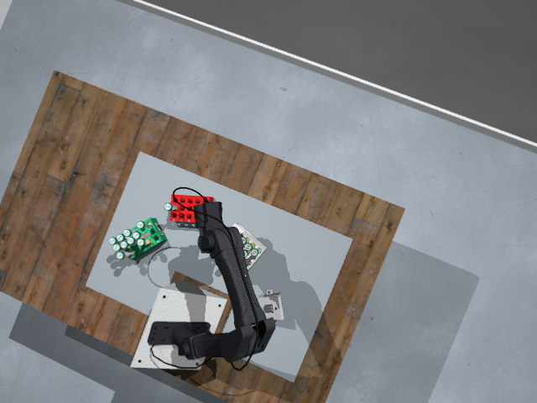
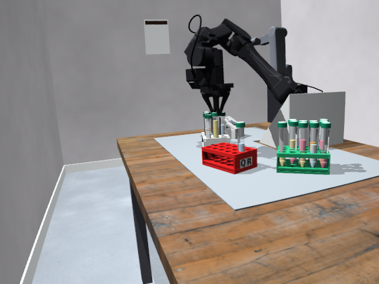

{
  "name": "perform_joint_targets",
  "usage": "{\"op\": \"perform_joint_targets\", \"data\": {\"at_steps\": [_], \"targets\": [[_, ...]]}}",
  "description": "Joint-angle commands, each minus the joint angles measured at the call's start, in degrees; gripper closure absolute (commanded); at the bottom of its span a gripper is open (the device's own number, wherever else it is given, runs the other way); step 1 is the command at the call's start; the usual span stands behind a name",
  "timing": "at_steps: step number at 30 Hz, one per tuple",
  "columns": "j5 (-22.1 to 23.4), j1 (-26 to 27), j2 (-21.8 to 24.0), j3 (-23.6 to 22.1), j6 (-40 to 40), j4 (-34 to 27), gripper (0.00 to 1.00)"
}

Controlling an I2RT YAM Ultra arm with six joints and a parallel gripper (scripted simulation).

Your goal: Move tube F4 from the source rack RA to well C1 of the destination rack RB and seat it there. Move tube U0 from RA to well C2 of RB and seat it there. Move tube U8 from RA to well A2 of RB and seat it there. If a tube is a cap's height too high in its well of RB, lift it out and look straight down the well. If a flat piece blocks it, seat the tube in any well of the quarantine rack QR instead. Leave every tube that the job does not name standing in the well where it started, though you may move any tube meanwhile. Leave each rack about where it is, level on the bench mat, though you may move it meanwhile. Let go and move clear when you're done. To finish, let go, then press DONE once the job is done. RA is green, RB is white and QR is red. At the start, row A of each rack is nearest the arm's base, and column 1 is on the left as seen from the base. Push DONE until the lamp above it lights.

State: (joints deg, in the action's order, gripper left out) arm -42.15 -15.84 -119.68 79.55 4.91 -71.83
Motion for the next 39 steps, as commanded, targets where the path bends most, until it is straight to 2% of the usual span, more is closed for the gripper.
{"op": "perform_joint_targets", "data": {"at_steps": [1,39], "targets": [[0.8,-2.0,-0.9,2.0,-0.5,-1.0,1.00],[0.8,-2.0,-1.1,2.3,-0.5,-1.1,1.00]]}}
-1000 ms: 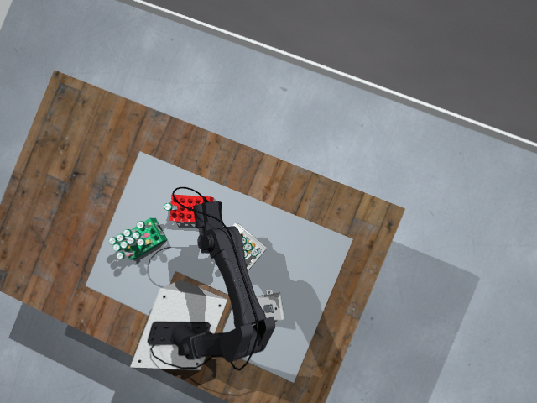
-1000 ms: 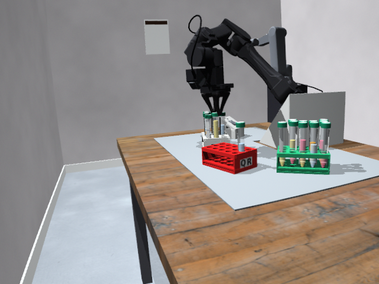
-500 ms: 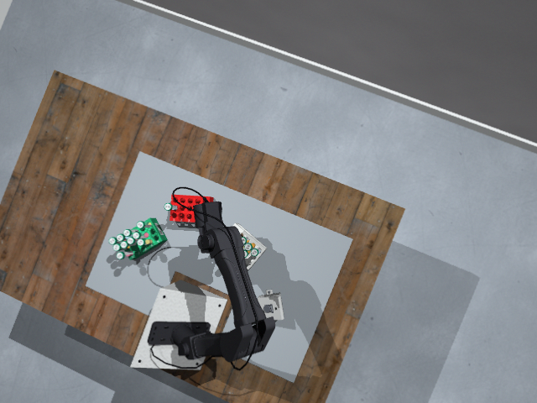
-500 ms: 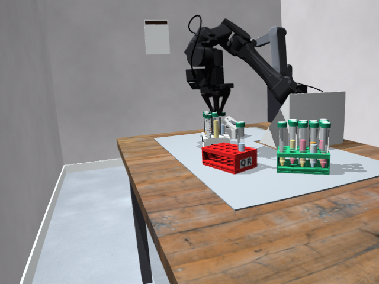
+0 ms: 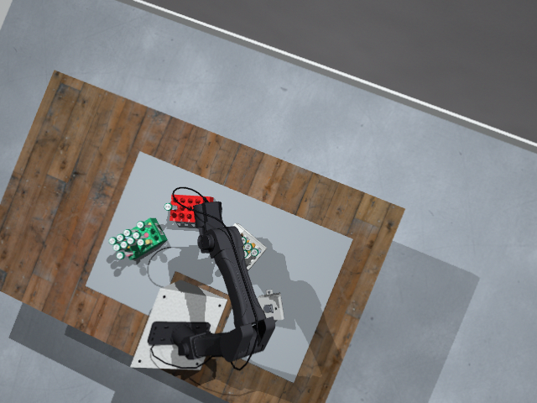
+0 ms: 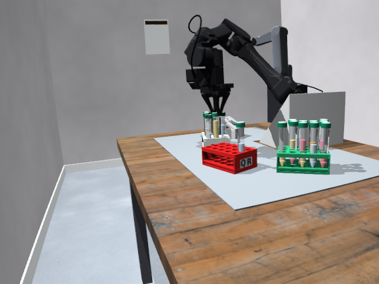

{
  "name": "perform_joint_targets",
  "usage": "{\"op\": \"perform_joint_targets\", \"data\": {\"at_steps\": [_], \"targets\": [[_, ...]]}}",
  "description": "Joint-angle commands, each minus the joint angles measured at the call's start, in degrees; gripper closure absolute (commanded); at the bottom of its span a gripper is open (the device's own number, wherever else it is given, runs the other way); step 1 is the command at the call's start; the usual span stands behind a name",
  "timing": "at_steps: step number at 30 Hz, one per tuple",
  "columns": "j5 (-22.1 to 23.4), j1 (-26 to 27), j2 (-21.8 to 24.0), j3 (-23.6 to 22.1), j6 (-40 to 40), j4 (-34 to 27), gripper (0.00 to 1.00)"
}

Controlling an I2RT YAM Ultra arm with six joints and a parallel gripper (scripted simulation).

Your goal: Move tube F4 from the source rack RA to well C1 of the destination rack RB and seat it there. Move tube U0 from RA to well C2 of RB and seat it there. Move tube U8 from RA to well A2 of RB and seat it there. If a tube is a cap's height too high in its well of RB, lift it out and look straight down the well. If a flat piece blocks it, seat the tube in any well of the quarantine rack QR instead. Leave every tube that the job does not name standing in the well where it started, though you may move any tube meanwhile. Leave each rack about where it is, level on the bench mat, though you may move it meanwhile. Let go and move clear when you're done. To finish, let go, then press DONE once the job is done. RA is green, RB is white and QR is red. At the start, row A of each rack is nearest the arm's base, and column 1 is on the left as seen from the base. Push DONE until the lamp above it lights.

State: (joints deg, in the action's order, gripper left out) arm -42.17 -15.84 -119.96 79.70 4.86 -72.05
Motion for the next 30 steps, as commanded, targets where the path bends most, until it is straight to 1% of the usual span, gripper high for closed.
{"op": "perform_joint_targets", "data": {"at_steps": [1,4,16,30], "targets": [[0.8,-2.0,-0.8,2.1,-0.5,-0.8,1.00],[0.8,-2.0,-0.8,2.1,-0.5,-0.8,1.00],[1.1,-2.8,1.6,2.4,1.2,-2.1,1.00],[1.4,-3.4,1.8,3.2,2.0,-3.6,1.00]]}}
